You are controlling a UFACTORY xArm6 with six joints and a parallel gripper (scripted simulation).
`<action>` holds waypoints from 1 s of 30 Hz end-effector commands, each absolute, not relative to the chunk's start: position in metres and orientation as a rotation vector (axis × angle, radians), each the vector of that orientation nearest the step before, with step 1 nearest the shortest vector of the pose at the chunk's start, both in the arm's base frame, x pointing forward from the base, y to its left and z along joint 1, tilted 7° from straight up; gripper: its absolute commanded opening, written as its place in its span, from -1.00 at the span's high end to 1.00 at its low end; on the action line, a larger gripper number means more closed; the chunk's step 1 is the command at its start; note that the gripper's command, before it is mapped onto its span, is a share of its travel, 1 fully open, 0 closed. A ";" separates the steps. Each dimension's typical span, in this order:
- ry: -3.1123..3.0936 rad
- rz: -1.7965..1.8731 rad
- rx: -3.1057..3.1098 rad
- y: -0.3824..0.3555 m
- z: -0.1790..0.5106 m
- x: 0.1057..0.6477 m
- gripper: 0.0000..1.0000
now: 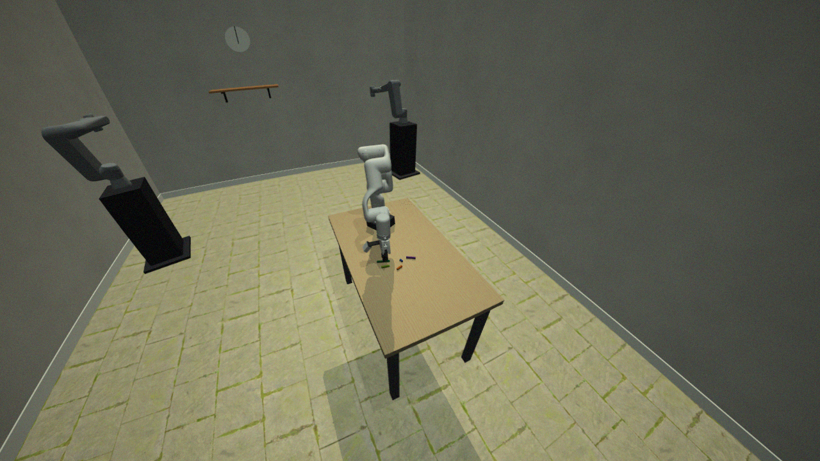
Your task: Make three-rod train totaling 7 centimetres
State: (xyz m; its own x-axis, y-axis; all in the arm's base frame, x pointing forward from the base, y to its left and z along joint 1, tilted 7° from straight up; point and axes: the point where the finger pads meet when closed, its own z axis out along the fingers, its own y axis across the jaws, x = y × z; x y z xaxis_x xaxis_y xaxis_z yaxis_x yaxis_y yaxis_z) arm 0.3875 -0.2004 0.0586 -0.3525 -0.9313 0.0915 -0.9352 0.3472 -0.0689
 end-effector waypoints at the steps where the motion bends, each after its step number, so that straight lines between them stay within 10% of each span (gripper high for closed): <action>1: -2.550 0.175 1.767 -0.201 0.060 0.389 0.51; 30: -2.551 0.175 1.764 -0.202 0.054 0.389 0.51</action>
